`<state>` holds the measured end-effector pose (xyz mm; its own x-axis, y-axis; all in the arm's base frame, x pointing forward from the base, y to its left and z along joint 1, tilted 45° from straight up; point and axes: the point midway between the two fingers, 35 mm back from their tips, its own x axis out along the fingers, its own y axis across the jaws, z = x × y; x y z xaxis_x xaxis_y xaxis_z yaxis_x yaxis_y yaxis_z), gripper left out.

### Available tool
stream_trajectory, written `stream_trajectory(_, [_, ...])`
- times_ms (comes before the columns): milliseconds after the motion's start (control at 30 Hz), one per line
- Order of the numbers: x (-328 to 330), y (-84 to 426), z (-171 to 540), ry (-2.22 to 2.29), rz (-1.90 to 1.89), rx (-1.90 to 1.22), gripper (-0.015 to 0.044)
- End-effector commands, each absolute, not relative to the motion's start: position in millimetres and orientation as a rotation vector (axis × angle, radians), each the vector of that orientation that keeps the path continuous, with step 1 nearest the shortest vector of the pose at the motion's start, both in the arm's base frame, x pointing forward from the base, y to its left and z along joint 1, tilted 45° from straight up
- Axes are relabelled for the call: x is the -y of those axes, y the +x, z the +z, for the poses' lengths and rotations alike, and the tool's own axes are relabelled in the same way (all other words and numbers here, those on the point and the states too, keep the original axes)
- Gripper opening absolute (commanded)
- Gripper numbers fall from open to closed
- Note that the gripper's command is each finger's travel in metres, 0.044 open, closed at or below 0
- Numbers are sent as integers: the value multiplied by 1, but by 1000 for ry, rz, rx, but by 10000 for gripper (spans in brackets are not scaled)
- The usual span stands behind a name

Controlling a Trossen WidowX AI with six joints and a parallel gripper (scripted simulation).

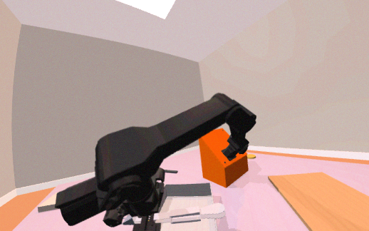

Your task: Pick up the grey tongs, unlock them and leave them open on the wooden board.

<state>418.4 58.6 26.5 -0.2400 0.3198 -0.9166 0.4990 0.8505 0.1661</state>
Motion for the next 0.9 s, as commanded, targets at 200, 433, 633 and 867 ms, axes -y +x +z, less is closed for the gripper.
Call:
stream_trajectory(200, [-65,413,12,621,-188,-1854,260])
stream_trajectory(433, [-69,409,1,620,-188,-1856,260])
stream_trajectory(633, [-72,406,-8,619,-187,-1858,260])
stream_trajectory(867, [-70,406,-7,613,-188,-1856,155])
